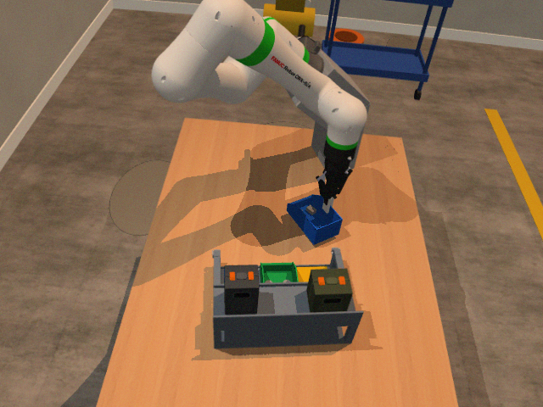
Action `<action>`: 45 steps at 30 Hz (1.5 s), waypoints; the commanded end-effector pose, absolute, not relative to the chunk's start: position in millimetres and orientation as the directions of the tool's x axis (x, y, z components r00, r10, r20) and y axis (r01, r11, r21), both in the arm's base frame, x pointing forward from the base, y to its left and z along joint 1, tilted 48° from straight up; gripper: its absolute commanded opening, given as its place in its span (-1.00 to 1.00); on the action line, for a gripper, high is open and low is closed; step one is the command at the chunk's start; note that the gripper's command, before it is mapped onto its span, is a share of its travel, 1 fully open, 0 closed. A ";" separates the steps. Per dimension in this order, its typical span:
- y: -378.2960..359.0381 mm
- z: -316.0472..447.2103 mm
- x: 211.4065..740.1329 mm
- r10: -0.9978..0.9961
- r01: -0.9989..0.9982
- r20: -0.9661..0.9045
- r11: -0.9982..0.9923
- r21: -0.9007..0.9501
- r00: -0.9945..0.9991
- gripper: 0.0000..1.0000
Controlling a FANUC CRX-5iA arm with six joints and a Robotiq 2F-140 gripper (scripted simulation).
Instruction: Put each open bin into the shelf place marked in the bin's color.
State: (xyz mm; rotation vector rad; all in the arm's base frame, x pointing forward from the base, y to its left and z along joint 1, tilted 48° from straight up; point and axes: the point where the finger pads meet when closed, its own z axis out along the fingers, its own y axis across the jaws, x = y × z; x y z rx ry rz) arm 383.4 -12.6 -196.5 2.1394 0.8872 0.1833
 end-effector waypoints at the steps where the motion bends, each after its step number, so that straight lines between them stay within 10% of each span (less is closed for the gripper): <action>1: -10.9 -194.9 382.4 0.649 0.534 -0.157 -0.438 0.723 0.744 -1.00; 45: -6.3 -187.9 379.5 0.648 0.533 -0.155 -0.440 0.723 0.746 -1.00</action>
